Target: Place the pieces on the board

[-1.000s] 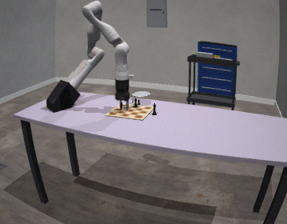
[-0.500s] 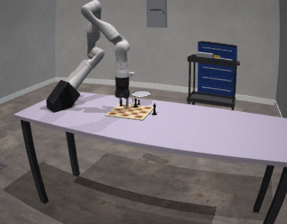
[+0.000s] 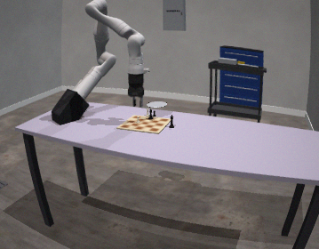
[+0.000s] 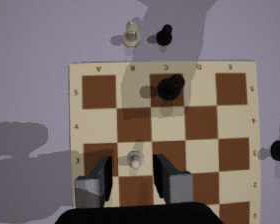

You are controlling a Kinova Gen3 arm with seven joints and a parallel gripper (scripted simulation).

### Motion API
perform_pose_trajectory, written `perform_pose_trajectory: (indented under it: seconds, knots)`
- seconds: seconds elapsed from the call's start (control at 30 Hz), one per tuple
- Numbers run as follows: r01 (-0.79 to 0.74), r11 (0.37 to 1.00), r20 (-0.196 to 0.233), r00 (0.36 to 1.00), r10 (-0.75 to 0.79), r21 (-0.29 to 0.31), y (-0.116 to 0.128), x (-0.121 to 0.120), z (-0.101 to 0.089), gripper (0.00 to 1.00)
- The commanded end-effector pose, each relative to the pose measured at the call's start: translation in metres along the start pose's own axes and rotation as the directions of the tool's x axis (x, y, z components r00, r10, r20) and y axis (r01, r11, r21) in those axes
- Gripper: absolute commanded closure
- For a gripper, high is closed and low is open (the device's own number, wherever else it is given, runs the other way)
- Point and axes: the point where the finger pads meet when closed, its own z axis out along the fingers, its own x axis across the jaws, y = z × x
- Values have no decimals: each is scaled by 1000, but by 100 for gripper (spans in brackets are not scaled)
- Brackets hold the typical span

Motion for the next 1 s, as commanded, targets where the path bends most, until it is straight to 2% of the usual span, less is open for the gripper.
perform_pose_trajectory:
  seconds: [0.0, 0.17, 0.2, 0.97]
  knots:
    - [-10, 1000, -15, 1000, 10, -12, 6, 2, -12, 32]
    - [-10, 1000, -15, 1000, 10, -12, 6, 2, -15, 32]
    - [-10, 1000, -15, 1000, 10, -12, 6, 2, -15, 0]
    - [-11, 1000, -15, 1000, 10, -12, 6, 2, -15, 0]
